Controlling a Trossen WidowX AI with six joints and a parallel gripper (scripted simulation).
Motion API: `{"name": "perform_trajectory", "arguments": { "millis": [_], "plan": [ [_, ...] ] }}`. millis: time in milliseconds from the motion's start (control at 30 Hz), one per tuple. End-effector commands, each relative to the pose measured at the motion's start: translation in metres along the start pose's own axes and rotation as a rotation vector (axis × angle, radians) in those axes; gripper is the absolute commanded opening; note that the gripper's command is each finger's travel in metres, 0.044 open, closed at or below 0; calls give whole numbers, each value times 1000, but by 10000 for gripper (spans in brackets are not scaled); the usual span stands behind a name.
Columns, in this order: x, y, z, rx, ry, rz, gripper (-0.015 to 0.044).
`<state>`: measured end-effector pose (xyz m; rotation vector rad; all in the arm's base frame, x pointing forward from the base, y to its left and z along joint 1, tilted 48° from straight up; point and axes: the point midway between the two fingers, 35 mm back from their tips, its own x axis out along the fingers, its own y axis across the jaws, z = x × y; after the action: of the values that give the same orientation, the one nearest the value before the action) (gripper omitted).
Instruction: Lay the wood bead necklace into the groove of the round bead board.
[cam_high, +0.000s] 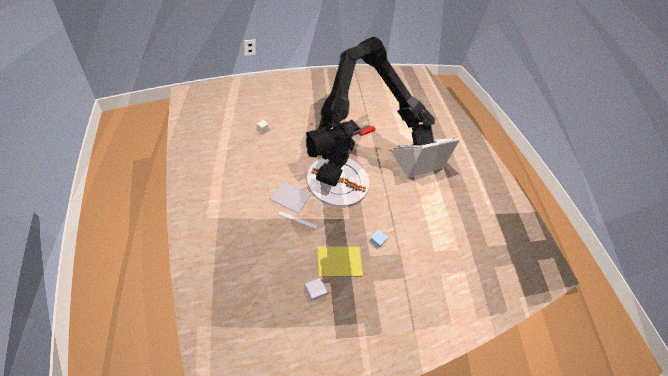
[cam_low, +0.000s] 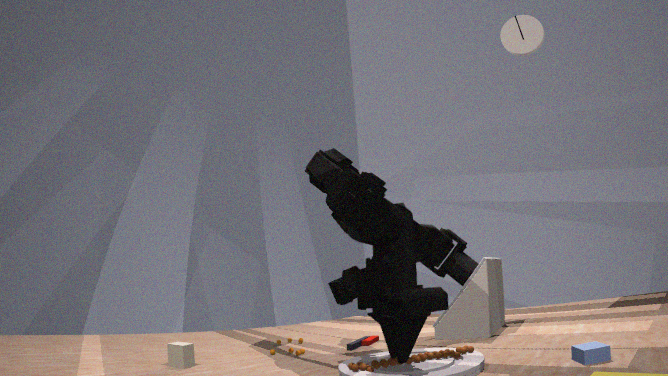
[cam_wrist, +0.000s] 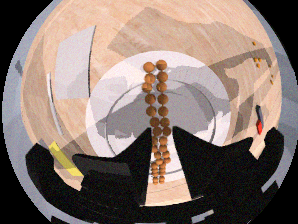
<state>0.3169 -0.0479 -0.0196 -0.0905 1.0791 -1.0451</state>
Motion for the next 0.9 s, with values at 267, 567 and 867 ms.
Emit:
{"name": "perform_trajectory", "arguments": {
  "millis": [267,567,867],
  "plan": [
    [0,0,0,2,0,0,0],
    [0,0,0,2,0,0,0],
    [-4,0,0,-5,0,-4,79]
  ]
}}
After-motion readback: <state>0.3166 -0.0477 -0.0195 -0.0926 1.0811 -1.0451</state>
